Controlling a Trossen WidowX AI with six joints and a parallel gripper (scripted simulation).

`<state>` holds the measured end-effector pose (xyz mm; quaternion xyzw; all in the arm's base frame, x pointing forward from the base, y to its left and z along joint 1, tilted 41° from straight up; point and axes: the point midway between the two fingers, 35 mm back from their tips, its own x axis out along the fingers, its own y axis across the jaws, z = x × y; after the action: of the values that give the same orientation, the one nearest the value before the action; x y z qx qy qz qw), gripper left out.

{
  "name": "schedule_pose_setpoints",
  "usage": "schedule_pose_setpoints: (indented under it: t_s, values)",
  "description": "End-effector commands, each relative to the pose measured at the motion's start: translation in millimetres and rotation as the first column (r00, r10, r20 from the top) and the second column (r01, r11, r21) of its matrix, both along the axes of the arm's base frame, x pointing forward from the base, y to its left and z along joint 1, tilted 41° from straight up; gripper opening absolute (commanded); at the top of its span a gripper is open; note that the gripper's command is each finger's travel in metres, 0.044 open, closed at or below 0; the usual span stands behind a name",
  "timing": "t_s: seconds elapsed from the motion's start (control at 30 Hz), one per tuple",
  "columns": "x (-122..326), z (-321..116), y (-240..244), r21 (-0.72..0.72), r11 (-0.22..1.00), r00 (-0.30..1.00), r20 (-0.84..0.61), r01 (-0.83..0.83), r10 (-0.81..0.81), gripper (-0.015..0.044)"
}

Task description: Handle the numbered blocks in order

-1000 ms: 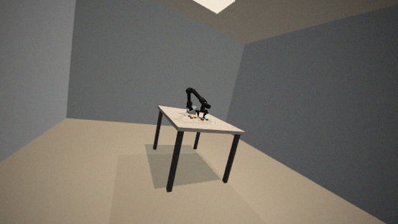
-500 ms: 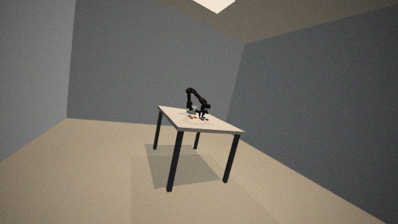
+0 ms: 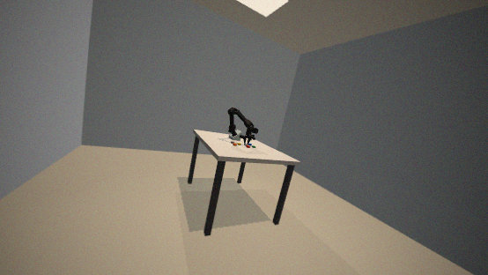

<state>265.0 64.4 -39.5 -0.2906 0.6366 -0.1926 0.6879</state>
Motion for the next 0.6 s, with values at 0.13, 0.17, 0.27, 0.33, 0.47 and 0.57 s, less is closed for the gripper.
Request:
schedule_pose_setpoints:
  t_s: [0.13,0.17,0.27,0.33,0.47,0.57]
  values:
    - [0.5,0.1,-0.1,-0.002,1.0,1.0,0.0,-0.005,0.005,0.012]
    - [0.5,0.1,-0.1,-0.002,1.0,1.0,0.0,-0.005,0.005,0.012]
    - [0.5,0.1,-0.1,-0.002,1.0,1.0,0.0,-0.005,0.005,0.012]
    - [0.5,0.1,-0.1,-0.002,1.0,1.0,0.0,-0.005,0.005,0.012]
    - [0.4,0.9,0.6,-0.002,1.0,1.0,0.0,-0.005,0.005,0.012]
    - [-0.1,4.5,3.7,-0.002,1.0,1.0,0.0,-0.005,0.005,0.012]
